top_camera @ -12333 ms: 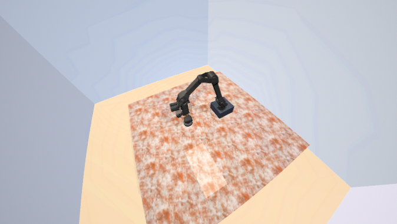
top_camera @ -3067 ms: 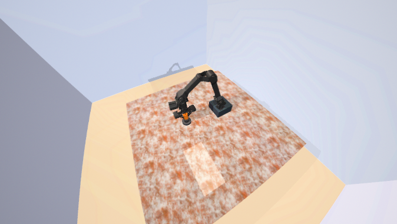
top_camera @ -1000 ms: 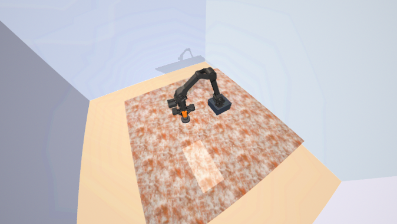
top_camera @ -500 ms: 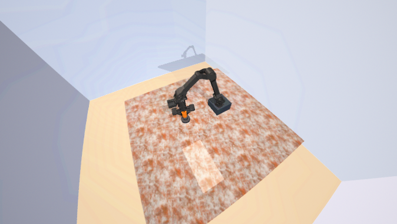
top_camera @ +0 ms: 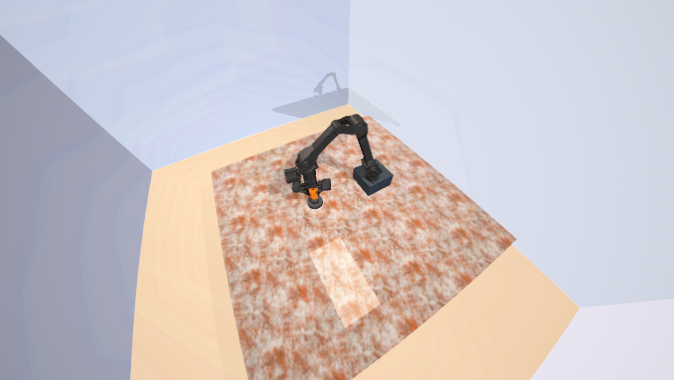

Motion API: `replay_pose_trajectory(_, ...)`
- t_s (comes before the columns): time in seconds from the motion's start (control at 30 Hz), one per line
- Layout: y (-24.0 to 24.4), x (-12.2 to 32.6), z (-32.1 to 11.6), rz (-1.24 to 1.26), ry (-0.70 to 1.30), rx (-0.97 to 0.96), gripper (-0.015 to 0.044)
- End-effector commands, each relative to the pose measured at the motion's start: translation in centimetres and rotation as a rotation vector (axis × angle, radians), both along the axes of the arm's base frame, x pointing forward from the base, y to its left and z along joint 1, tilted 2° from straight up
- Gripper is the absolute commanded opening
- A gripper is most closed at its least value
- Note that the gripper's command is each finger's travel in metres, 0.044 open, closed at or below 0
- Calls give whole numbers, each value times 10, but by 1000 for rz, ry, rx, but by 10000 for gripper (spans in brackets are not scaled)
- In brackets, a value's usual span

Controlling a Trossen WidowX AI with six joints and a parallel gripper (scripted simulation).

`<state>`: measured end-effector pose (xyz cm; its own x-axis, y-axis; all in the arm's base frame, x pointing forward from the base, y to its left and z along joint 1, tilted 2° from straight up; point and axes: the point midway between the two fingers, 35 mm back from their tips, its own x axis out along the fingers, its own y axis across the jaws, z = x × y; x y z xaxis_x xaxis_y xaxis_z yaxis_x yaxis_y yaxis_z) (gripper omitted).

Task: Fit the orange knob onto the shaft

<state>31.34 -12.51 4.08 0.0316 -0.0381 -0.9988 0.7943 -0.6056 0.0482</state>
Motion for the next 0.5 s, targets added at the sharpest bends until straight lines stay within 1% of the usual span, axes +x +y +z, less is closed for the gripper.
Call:
replay_pose_trajectory(0.0, 0, 0, -1, -19, -11, -1, 0)
replay_pose_trajectory(0.47, 0, 3, 2, -19, -11, -1, 0)
